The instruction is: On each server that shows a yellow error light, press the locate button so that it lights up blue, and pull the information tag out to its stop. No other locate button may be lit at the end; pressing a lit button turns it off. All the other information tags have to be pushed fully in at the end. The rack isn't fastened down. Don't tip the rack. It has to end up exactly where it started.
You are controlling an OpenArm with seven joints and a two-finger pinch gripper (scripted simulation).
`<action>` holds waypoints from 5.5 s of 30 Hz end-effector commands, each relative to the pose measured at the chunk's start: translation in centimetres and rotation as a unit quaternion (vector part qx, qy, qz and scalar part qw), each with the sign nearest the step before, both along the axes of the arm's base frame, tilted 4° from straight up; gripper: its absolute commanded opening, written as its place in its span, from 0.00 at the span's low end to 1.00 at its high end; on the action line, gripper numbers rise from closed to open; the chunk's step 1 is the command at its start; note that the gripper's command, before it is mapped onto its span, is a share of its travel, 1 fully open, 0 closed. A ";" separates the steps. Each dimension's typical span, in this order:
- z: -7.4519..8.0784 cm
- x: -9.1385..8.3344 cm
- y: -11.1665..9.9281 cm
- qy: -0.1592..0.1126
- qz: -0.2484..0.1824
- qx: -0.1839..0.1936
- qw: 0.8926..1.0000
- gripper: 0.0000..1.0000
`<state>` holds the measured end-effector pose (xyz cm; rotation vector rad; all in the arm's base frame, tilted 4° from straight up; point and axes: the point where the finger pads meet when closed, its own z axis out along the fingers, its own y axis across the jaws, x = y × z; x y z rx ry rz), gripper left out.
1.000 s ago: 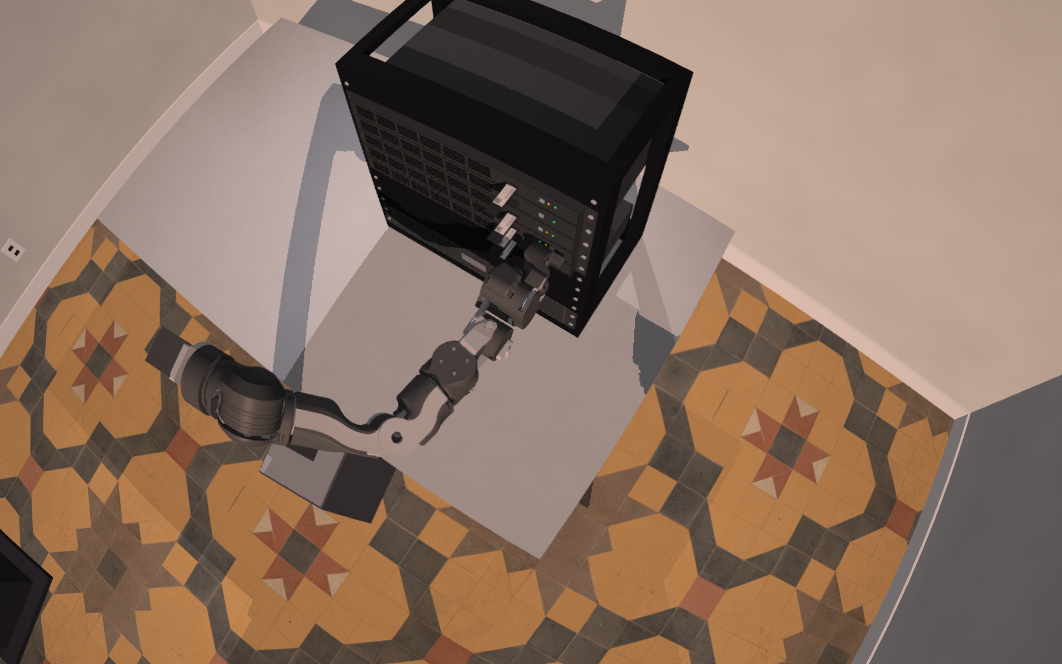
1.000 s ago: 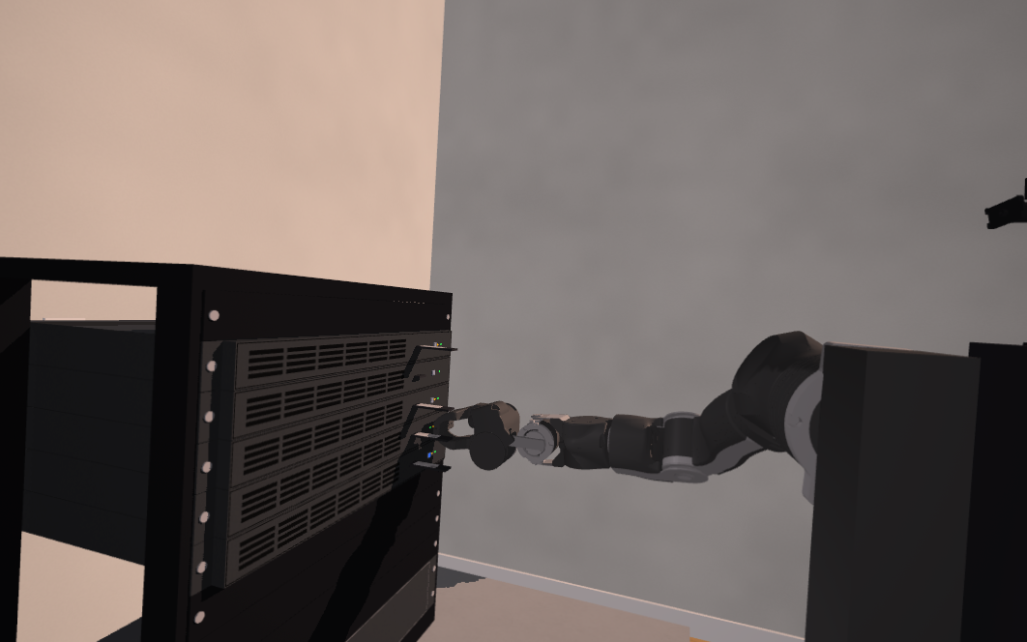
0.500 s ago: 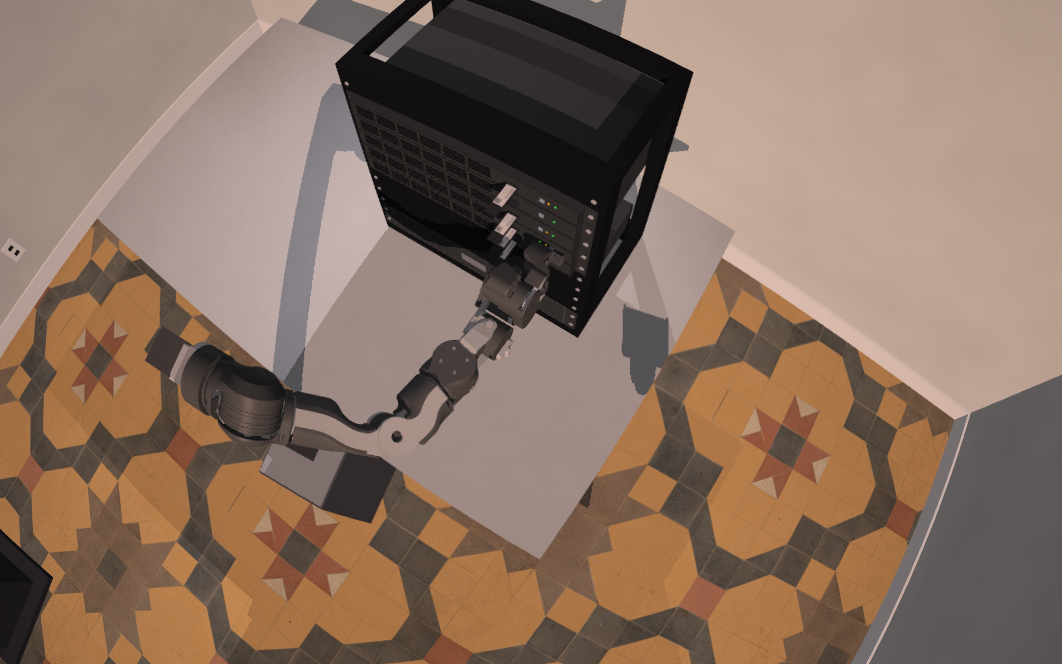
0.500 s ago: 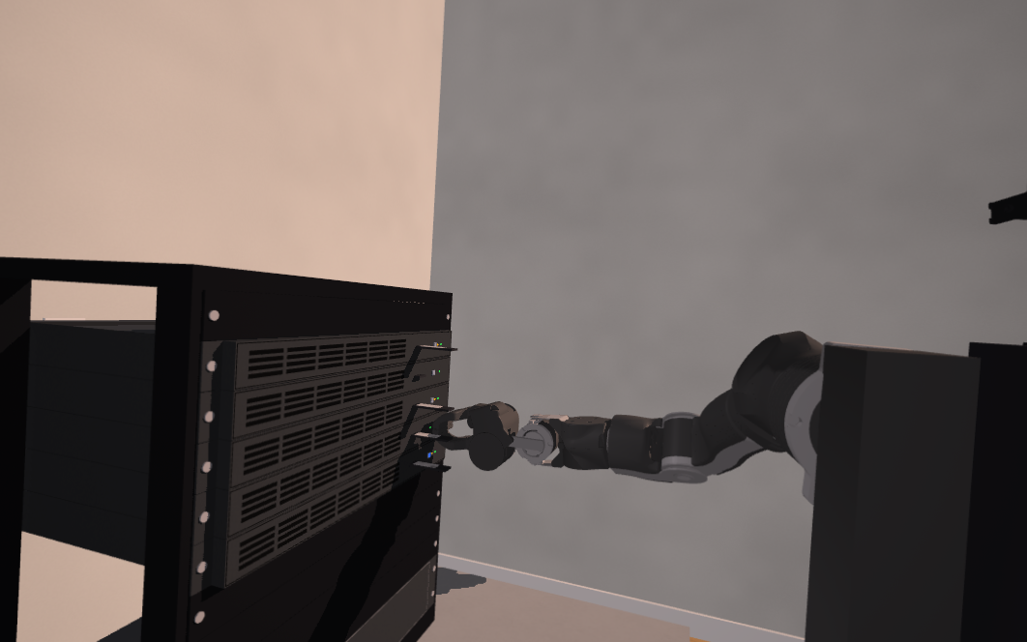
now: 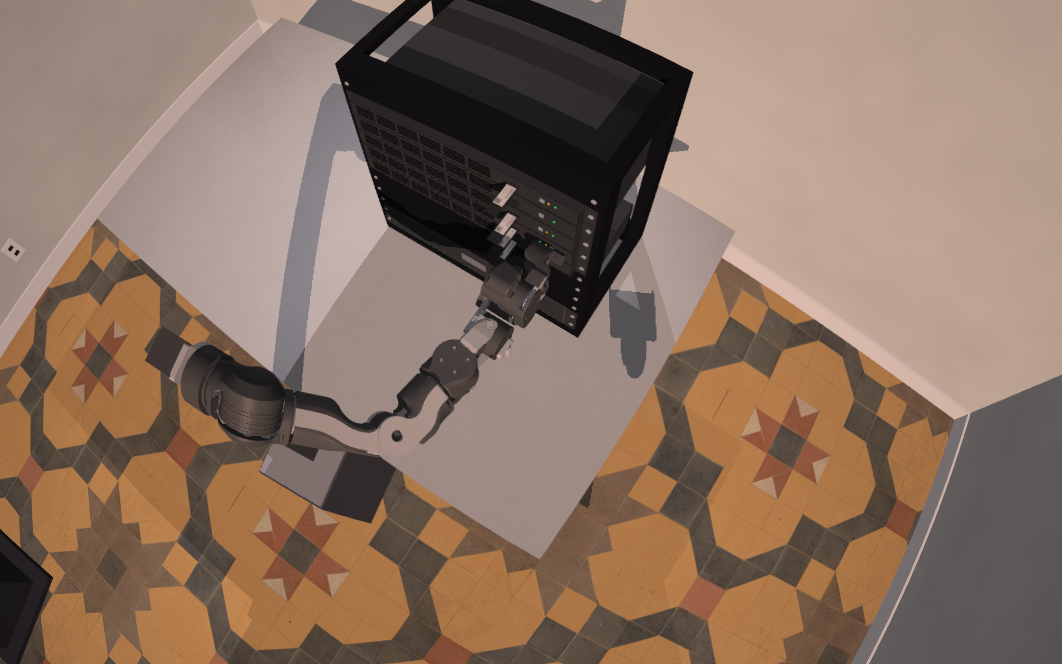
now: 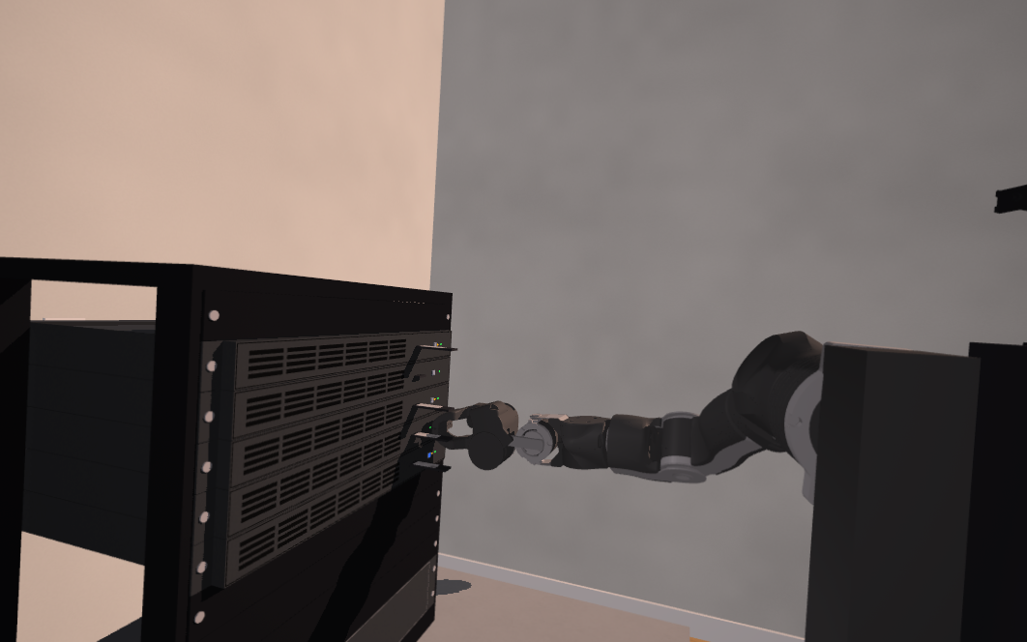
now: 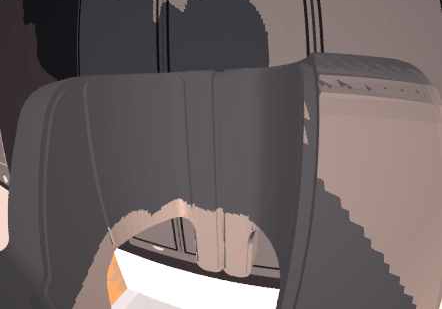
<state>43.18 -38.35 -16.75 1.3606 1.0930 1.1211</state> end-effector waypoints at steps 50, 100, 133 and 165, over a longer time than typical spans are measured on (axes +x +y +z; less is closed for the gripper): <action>-0.2 0.4 0.2 0.003 0.003 0.001 1.000 0.00; -0.1 0.7 0.2 0.003 0.003 0.001 1.000 0.00; 0.2 -1.9 0.7 0.001 0.005 0.000 1.000 0.00; 0.8 -9.2 1.7 -0.002 0.003 0.000 1.000 0.00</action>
